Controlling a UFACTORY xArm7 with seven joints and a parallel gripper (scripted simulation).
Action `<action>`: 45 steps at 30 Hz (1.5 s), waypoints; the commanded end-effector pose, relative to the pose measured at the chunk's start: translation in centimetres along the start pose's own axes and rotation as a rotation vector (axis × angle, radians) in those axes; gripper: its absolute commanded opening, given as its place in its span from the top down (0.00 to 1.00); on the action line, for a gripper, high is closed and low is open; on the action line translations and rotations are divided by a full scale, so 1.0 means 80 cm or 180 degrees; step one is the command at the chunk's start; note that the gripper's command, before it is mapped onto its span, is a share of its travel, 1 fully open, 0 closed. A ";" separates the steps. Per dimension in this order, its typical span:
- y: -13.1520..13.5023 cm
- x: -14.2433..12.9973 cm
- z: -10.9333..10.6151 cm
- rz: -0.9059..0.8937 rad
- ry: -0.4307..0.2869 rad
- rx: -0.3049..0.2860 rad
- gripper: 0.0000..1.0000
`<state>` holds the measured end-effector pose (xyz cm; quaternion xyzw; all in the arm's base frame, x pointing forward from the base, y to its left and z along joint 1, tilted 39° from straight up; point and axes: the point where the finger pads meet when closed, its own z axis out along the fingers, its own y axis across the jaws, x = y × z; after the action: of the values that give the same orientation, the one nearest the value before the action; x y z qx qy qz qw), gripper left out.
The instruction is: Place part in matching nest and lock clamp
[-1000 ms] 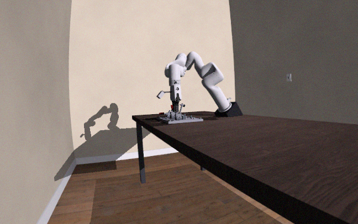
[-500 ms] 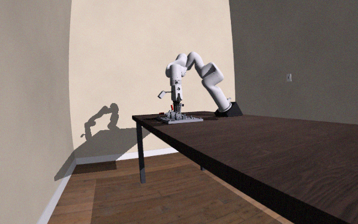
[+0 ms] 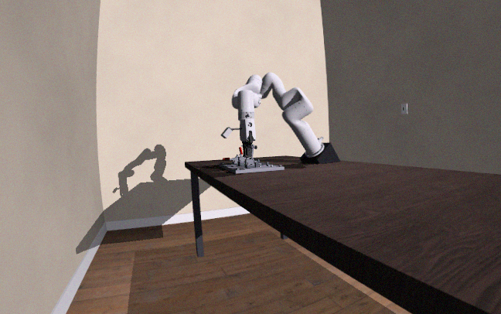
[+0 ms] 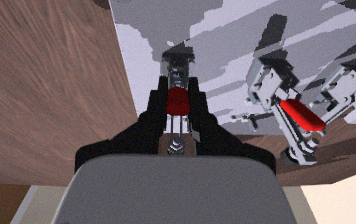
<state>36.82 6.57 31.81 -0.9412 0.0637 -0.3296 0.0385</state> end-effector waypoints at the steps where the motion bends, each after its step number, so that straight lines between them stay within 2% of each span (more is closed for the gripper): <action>1: -0.001 0.001 -0.001 0.0000 0.0007 0.0003 1.00; 45: -0.001 -0.004 -0.001 0.0000 0.0007 0.0003 1.00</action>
<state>36.50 6.64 31.51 -0.9413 0.0637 -0.3294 0.0384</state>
